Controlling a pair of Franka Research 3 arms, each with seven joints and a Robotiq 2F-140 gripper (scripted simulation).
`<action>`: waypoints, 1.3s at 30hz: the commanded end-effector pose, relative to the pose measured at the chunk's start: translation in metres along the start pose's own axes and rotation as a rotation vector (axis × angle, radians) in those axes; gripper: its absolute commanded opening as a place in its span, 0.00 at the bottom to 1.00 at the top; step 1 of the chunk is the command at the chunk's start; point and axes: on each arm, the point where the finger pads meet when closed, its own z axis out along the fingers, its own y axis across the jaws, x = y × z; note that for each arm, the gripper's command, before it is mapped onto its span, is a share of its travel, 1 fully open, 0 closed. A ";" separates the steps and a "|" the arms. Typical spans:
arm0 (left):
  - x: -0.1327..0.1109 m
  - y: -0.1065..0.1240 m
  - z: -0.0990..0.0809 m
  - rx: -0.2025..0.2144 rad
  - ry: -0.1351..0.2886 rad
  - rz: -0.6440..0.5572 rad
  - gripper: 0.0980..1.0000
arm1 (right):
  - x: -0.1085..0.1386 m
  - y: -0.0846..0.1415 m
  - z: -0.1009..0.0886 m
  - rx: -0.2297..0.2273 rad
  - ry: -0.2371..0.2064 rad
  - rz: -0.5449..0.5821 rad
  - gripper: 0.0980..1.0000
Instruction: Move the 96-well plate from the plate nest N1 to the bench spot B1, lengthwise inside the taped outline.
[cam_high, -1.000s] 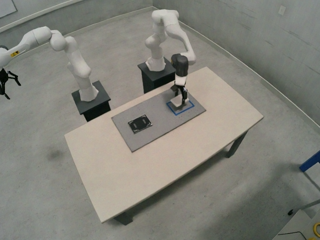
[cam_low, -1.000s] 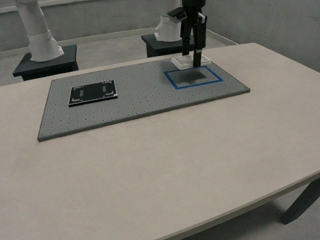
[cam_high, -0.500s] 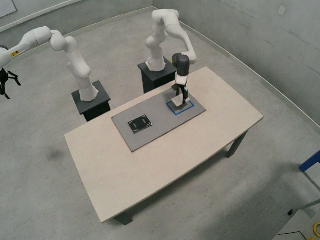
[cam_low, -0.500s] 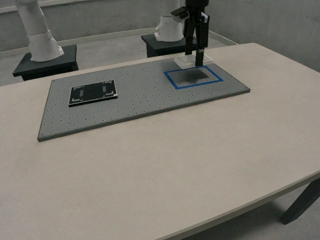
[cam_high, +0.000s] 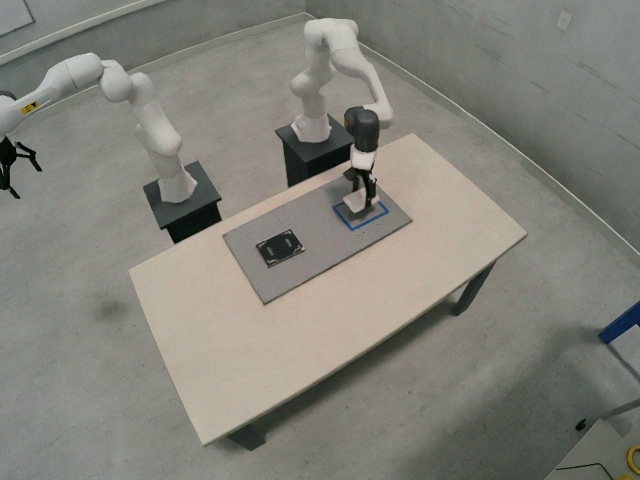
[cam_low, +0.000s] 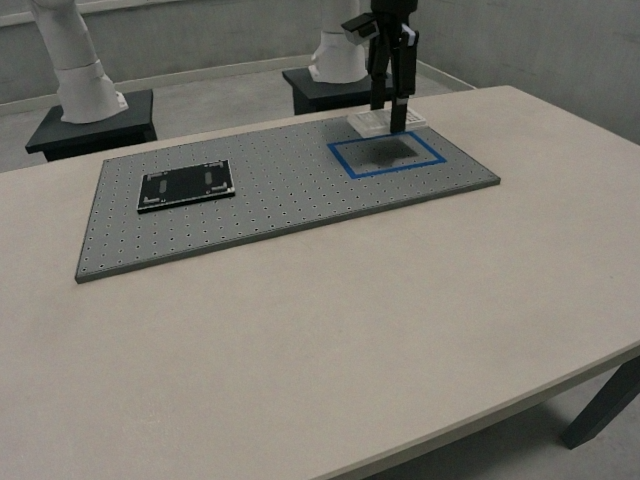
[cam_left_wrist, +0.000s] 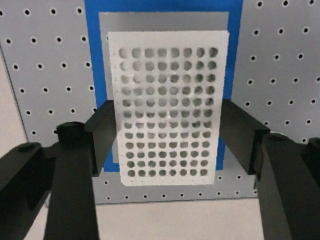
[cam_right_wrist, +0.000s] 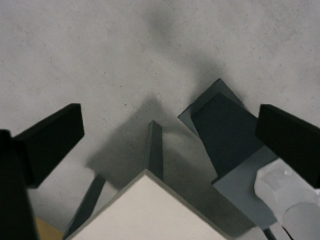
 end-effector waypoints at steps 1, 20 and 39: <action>0.001 -0.001 -0.001 0.003 0.002 0.006 0.00 | 0.000 0.000 0.000 0.000 0.000 0.000 1.00; 0.001 -0.001 0.000 0.003 0.002 0.006 0.00 | 0.000 0.000 0.000 0.000 0.000 0.000 1.00; 0.001 -0.001 0.033 0.003 0.002 0.007 0.00 | 0.000 0.000 0.000 0.000 0.000 0.000 1.00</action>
